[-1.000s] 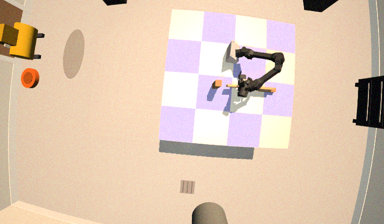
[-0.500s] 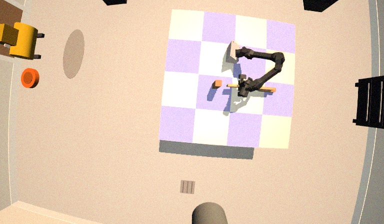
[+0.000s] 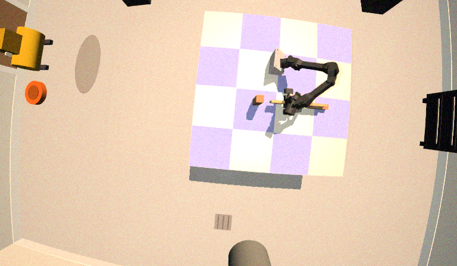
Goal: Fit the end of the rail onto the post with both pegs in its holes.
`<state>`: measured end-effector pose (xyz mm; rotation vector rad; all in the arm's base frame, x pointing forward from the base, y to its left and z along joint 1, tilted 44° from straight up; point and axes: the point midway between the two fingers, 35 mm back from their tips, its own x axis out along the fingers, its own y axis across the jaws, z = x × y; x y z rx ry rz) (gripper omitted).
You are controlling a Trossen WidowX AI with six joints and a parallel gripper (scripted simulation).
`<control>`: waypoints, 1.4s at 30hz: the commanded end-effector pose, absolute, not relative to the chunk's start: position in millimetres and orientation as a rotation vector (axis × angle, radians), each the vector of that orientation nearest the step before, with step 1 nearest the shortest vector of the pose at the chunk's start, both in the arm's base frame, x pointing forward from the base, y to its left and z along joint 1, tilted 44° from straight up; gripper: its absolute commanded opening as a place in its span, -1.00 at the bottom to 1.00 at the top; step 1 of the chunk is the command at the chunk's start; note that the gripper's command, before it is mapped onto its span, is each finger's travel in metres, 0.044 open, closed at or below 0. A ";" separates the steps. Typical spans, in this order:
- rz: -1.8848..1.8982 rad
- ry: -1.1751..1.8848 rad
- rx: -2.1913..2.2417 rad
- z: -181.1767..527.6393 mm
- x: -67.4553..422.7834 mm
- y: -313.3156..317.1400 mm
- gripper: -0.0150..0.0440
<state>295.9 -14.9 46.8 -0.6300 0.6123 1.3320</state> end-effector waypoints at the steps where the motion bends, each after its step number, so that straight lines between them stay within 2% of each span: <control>1: 1.324 0.608 -0.630 48.6 298.1 -15.5 -0.49; 42: 1.324 0.608 -0.630 51.8 298.4 -15.8 -0.49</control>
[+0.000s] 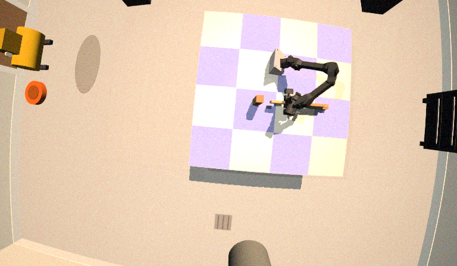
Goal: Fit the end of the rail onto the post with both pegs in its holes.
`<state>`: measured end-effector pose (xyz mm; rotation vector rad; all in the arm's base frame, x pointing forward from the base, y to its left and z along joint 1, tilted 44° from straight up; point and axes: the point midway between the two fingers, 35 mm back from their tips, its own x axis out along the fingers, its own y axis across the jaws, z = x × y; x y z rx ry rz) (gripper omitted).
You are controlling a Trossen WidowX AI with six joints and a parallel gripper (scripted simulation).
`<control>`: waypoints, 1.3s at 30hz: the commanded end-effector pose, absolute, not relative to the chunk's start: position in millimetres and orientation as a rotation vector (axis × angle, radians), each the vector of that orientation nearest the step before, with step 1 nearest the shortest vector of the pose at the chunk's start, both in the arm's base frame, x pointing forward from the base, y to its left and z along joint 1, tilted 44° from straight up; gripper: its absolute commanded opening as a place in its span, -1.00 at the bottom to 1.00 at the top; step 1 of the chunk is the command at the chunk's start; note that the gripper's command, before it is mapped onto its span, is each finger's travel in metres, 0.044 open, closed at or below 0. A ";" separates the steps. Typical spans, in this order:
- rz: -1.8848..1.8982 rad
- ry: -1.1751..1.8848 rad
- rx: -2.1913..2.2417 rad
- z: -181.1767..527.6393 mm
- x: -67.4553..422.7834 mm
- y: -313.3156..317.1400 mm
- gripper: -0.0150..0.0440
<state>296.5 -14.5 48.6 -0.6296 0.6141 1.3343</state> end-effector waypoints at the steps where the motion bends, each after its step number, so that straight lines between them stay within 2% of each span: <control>1: 1.324 0.608 -0.630 51.6 298.4 -15.7 -0.49; 39: 1.324 0.608 -0.630 49.7 297.6 -14.5 -0.49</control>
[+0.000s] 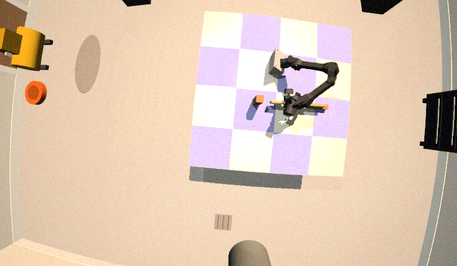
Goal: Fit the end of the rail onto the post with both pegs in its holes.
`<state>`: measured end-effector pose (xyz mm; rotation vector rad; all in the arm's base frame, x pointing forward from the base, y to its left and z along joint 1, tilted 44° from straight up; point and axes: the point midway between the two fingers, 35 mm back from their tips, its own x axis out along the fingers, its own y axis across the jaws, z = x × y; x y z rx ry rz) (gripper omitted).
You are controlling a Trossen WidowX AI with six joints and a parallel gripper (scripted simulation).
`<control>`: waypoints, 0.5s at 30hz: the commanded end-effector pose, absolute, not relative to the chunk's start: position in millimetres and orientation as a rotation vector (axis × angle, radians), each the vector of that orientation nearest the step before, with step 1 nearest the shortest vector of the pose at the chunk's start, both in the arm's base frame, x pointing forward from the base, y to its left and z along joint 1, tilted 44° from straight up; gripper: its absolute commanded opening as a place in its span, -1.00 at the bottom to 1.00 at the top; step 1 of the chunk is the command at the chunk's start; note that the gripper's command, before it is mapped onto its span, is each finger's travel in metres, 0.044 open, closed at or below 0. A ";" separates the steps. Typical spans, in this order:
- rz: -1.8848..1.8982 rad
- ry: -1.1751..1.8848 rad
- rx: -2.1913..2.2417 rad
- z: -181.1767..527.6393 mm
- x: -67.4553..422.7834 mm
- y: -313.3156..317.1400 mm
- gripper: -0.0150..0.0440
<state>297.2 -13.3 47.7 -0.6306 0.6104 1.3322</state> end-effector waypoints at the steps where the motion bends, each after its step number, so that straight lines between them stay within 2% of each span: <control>1: 1.324 0.608 -0.630 50.0 297.5 -14.4 -0.49; 15: 1.324 0.608 -0.630 52.2 296.7 -13.5 -0.49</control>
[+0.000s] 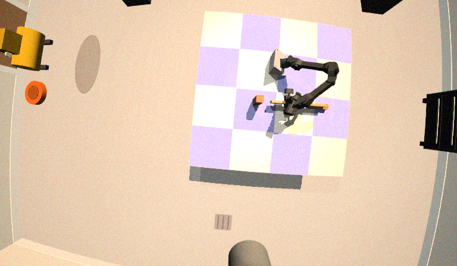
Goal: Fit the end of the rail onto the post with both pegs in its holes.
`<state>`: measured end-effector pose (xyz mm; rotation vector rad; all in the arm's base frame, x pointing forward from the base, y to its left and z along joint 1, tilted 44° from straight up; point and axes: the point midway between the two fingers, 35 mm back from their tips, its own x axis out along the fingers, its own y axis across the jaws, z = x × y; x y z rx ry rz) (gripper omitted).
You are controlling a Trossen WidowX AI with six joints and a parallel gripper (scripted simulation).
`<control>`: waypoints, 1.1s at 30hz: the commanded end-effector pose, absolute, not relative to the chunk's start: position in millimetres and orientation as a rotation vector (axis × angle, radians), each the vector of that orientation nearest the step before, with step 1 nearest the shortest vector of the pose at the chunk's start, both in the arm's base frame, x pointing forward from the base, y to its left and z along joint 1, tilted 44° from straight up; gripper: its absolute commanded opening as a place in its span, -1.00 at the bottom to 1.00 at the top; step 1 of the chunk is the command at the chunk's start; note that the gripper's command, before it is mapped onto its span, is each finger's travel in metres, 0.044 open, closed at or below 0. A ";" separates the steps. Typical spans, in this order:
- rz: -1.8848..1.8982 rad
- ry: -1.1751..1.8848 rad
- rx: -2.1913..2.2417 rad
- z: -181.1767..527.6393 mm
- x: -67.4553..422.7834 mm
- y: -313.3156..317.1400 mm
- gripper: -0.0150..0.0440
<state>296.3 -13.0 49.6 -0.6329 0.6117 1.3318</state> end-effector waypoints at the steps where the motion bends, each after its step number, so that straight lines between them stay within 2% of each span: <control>1: 1.324 0.608 -0.630 52.0 296.7 -13.4 -0.49; 33: 1.324 0.608 -0.630 48.7 297.2 -15.2 -0.49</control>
